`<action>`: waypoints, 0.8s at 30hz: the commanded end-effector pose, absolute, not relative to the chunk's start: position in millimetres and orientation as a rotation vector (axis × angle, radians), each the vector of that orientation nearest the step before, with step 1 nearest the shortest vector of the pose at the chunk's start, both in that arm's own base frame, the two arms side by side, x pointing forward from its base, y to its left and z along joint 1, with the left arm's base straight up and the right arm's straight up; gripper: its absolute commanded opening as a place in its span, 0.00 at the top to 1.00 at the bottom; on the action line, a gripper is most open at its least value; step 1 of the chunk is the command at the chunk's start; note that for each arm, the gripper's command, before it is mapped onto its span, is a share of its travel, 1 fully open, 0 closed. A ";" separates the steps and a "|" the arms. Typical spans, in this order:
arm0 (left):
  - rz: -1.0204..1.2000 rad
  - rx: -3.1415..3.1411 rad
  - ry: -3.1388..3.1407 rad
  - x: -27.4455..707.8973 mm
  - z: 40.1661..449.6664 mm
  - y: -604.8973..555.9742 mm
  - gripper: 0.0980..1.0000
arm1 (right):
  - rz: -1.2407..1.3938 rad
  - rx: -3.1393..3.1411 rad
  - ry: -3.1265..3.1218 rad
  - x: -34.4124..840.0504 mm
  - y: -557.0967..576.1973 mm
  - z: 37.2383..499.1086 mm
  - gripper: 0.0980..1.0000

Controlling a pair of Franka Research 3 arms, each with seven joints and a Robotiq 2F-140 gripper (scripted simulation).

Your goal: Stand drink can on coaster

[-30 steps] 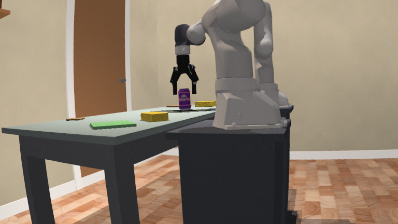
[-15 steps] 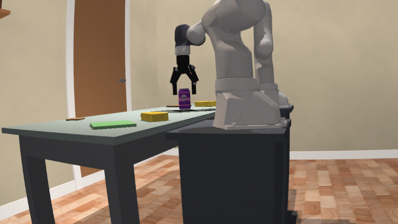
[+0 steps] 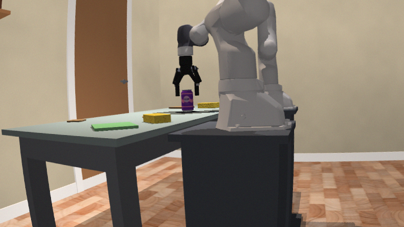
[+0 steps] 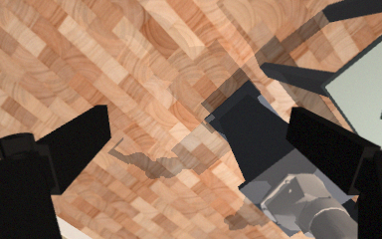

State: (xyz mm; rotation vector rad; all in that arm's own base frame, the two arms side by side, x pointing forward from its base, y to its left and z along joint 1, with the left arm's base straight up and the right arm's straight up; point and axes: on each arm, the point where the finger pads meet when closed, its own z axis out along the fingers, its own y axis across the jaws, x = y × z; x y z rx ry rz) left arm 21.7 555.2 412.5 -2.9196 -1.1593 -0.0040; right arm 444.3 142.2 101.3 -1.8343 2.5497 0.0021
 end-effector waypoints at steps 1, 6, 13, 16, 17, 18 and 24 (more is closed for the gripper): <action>0.000 -2.924 -1.150 20.0 413.0 554.1 0.00 | 0.000 -1.834 2.550 443.9 142.5 100.1 0.00; 0.000 -2.924 -1.150 20.0 413.0 554.1 0.00 | 0.000 -1.834 2.550 443.9 142.5 100.1 0.00; 0.000 -2.924 -1.150 20.0 413.0 554.1 0.00 | 0.000 -1.834 2.550 443.9 142.5 100.1 0.00; 0.000 -2.924 -1.150 20.0 413.0 554.1 0.00 | 0.000 -1.834 2.550 443.9 142.5 100.1 0.00; 0.000 -2.924 -1.150 20.0 413.0 554.1 0.00 | 0.000 -1.834 2.550 443.9 142.5 100.1 0.00; 0.000 -2.924 -1.150 20.0 413.0 554.1 0.00 | 0.000 -1.834 2.550 443.9 142.5 100.1 0.00; 0.000 -2.924 -1.150 20.0 413.0 554.1 0.00 | 0.000 -1.834 2.550 443.9 142.5 100.1 1.00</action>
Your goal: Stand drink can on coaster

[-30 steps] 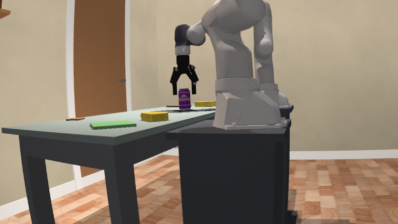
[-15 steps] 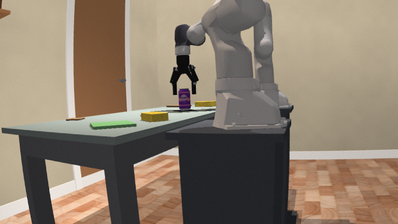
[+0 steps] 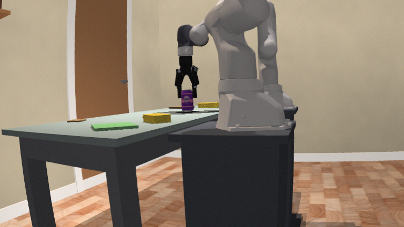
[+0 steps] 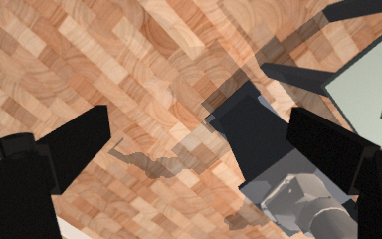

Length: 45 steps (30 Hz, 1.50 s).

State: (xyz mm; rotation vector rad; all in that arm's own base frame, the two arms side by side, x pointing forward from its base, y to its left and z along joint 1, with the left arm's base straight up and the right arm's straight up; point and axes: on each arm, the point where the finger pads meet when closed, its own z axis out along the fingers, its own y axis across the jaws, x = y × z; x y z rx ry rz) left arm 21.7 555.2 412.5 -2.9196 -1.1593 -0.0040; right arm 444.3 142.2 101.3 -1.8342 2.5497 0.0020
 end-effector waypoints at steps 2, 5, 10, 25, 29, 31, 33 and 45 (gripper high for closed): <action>0.000 -2.924 -1.150 20.0 413.0 554.1 0.00 | 0.000 -1.834 2.550 443.9 142.5 100.1 1.00; 0.000 -2.924 -1.150 20.0 413.0 554.1 0.00 | 0.000 -1.834 2.550 443.9 142.5 100.1 1.00; 0.000 -2.924 -1.150 20.0 413.0 554.1 0.00 | 0.000 -1.834 2.550 443.9 142.5 100.4 1.00; 0.000 -2.924 -1.150 20.0 413.0 554.1 0.00 | 0.000 -1.834 2.550 444.0 142.5 199.7 1.00; 0.000 -2.924 -1.150 20.0 413.0 554.1 0.00 | -0.001 -1.835 2.550 444.4 143.2 200.2 1.00; 0.000 -2.924 -1.150 20.0 413.0 554.1 0.00 | -0.002 -1.835 2.551 445.8 145.5 200.6 1.00; 0.000 -2.924 -1.150 20.0 413.0 554.1 0.00 | -0.005 -1.836 2.551 448.6 150.2 201.5 1.00; 0.000 -2.924 -1.150 20.0 413.0 554.1 0.00 | -0.037 -1.849 2.549 480.7 221.3 209.9 1.00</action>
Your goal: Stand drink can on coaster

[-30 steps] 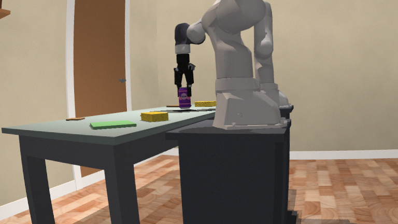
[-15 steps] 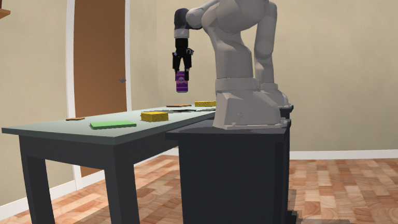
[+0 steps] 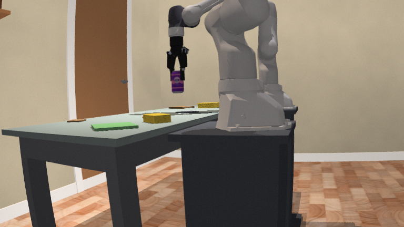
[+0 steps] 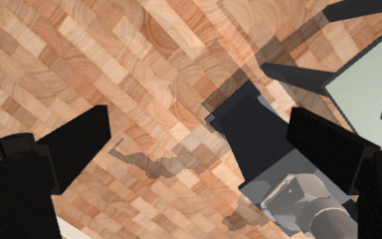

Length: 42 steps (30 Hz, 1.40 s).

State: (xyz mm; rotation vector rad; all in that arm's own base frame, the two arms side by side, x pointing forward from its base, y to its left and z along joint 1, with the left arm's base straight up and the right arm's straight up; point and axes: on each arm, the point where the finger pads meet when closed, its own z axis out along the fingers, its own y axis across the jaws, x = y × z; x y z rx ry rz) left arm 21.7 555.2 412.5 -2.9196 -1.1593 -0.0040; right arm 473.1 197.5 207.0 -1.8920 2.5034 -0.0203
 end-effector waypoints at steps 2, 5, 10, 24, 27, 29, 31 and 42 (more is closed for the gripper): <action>0.000 -2.924 -1.150 20.0 413.0 554.1 0.00 | -0.041 -1.851 2.548 487.8 244.5 211.0 1.00; 0.000 -2.924 -1.150 20.0 413.0 554.1 0.00 | -0.043 -1.852 2.546 496.2 282.4 211.5 1.00; 0.000 -2.924 -1.150 20.0 413.0 554.1 0.00 | -0.040 -1.851 2.544 501.5 320.8 210.6 1.00; 0.000 -2.924 -1.150 20.0 413.0 554.1 0.00 | -0.001 -1.835 2.550 500.6 424.8 202.9 1.00; 0.000 -2.924 -1.150 20.0 413.0 554.1 0.00 | -0.001 -1.835 2.550 500.5 426.0 202.8 1.00; 0.000 -2.924 -1.150 20.0 413.0 554.1 0.00 | 0.000 -1.834 2.550 500.4 426.9 202.7 1.00; 0.000 -2.924 -1.150 20.0 413.0 554.1 0.00 | 0.000 -1.834 2.550 500.4 426.9 202.7 1.00; 0.000 -2.924 -1.150 20.0 413.0 554.1 0.00 | 0.000 -1.834 2.550 500.4 426.9 201.6 1.00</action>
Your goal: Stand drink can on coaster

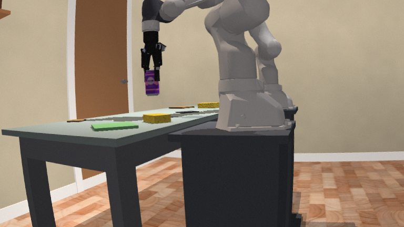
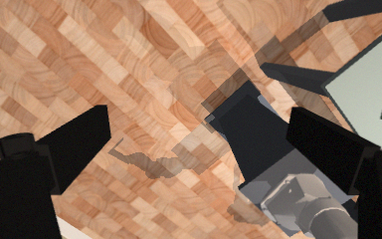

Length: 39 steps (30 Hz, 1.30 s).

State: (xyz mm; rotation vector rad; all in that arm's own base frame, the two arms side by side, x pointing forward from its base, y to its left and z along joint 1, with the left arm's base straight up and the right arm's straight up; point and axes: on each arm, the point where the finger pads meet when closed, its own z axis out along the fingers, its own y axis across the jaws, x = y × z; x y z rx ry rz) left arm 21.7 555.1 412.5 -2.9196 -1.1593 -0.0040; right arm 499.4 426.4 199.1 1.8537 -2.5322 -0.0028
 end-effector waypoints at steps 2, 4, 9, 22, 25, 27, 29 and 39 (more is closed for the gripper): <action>0.000 -2.924 -1.150 20.0 413.0 554.1 0.00 | 0.000 1.834 -2.550 500.4 426.9 201.3 1.00; 0.000 -2.924 -1.150 20.0 413.0 554.1 0.00 | 0.000 1.834 -2.550 500.5 426.9 200.6 1.00; 0.000 -2.924 -1.150 20.0 413.0 554.1 0.00 | 0.000 1.834 -2.550 500.5 427.0 197.8 1.00; 0.000 -2.924 -1.150 20.0 413.0 554.1 0.00 | 0.000 1.834 -2.550 500.5 427.0 187.2 1.00; 0.000 -2.924 -1.150 20.0 413.0 554.1 0.00 | 0.000 1.834 -2.550 500.5 427.0 183.3 1.00; 0.000 -2.924 -1.150 20.0 413.0 554.1 0.00 | 0.000 1.834 -2.550 500.4 427.0 180.5 1.00; 0.000 -2.924 -1.150 20.0 413.0 554.1 0.00 | 0.000 1.835 -2.550 500.3 427.0 177.5 1.00; 0.000 -2.924 -1.150 20.0 413.0 554.1 0.00 | -0.001 1.835 -2.550 499.8 426.8 164.9 1.00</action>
